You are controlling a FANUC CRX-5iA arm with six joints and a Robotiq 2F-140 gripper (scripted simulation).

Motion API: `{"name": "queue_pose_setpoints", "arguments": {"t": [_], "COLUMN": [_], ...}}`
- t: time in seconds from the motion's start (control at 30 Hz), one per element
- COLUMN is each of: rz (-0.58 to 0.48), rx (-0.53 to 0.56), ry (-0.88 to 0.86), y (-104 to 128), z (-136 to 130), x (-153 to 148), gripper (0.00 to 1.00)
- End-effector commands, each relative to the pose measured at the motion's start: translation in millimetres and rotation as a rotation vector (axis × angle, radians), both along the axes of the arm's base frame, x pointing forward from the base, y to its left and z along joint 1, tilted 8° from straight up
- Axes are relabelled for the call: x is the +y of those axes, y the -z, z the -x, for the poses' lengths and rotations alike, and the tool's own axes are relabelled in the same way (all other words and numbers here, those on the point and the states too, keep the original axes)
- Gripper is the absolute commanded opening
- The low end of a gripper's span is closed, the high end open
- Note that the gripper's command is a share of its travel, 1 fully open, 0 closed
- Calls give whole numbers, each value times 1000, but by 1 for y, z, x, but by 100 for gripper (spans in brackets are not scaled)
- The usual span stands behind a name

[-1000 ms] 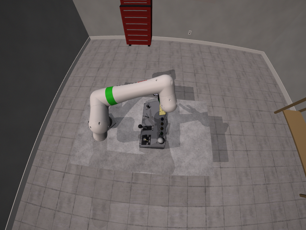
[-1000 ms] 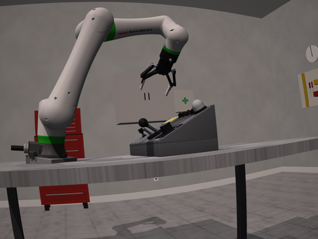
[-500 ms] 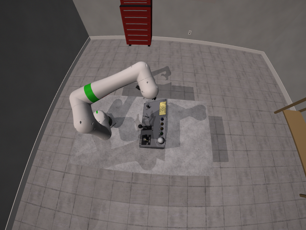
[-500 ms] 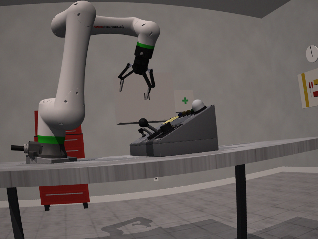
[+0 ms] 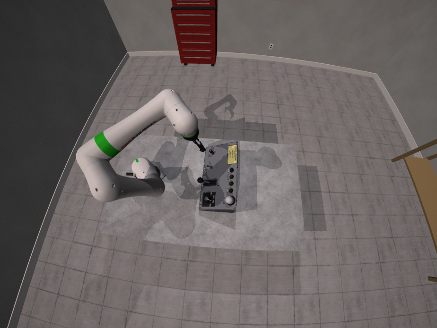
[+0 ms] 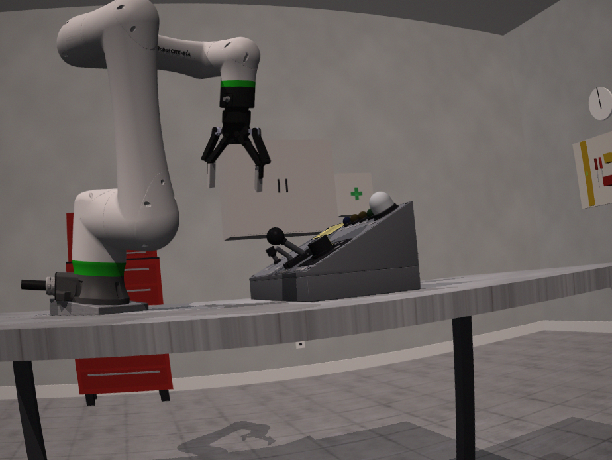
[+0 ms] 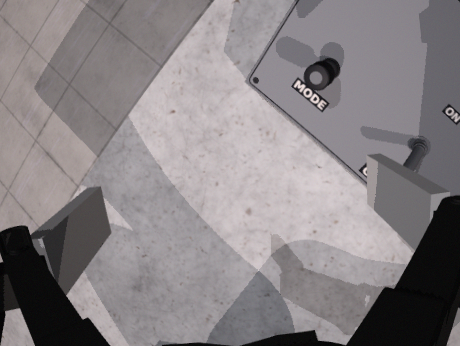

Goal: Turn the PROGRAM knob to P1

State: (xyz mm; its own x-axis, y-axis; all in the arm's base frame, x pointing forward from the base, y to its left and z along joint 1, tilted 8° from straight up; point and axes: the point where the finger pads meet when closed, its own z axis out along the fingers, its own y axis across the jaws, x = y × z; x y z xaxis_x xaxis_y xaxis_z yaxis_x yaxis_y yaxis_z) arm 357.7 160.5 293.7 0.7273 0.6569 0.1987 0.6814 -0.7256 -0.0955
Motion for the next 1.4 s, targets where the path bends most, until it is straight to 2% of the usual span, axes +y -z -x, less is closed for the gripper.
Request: {"name": "queue_pose_setpoints", "arguments": {"t": [0.0,0.13,0.2,0.3,0.4,0.47,0.6,0.7,0.77,1.07,1.37], "rz": [73,73,104,104,106,106,85,85,51,-41,-57], "rx": [-70,-70,-151,-151,-237,-237,-316,-316,-383,-491,-504], "ry": [120,120,225,225,314,314,385,385,439,517,526], "y": [9,9,18,18,26,26,33,33,38,48,50], "z": [18,18,26,26,28,28,25,25,22,14,12], "x": [-23,-23,-46,-46,-64,-64,-75,-75,-80,-80,-79], "gripper": [100,100,100,100,100,100,100,100,100,100,100]}}
